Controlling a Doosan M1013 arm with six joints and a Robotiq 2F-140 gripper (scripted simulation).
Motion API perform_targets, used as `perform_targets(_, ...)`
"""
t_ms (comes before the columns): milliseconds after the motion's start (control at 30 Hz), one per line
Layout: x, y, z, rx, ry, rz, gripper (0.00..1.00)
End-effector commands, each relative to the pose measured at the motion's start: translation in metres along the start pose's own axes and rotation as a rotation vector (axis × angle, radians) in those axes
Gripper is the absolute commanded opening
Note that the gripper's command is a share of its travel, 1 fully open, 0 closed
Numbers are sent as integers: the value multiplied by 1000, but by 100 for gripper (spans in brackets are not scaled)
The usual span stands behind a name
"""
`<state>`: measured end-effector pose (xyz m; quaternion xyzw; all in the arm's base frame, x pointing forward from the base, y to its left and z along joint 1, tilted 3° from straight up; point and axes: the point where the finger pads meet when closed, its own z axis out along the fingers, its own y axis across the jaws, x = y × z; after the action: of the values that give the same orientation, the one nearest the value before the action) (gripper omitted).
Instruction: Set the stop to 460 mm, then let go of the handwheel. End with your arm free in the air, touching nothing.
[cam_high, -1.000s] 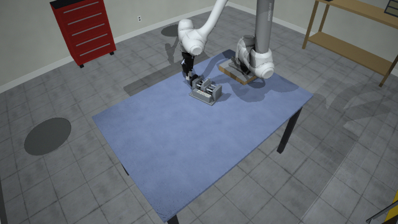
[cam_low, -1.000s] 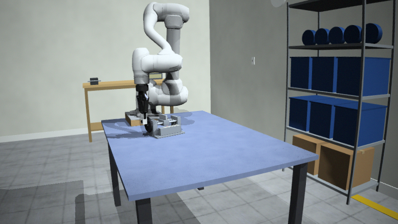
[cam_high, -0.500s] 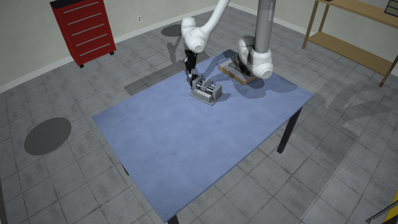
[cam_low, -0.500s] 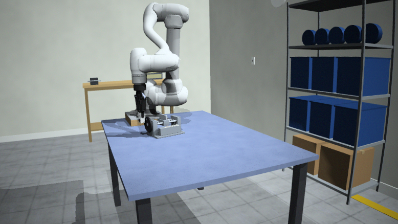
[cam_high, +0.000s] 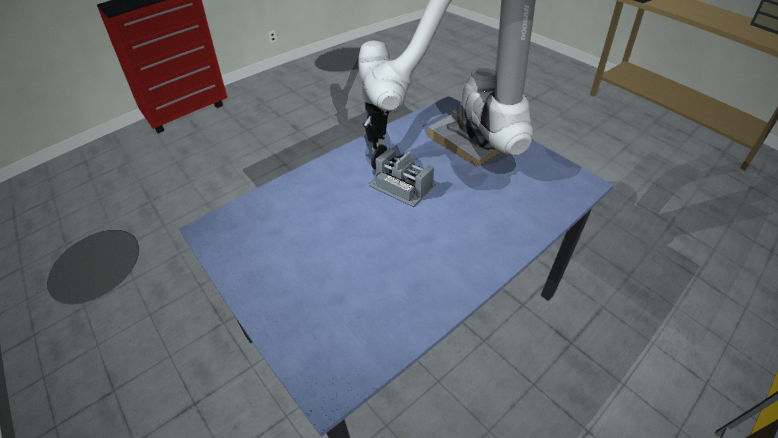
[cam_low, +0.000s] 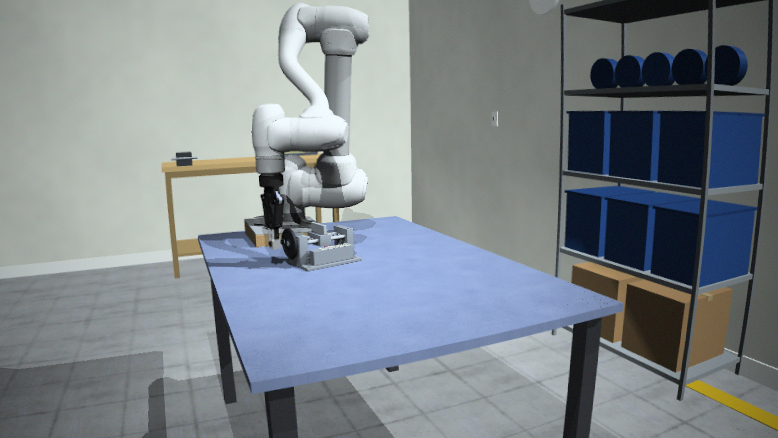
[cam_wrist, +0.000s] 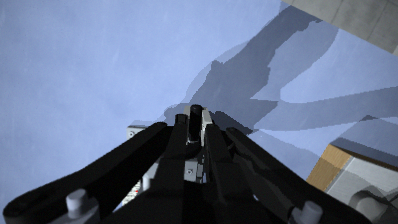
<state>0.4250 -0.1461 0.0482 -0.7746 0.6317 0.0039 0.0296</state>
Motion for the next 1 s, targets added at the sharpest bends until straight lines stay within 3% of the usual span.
perform_targets(0, 0, -1, 8, 1, 0, 1, 4)
perform_targets(967, 0, -30, 34, 1, 0, 1, 4)
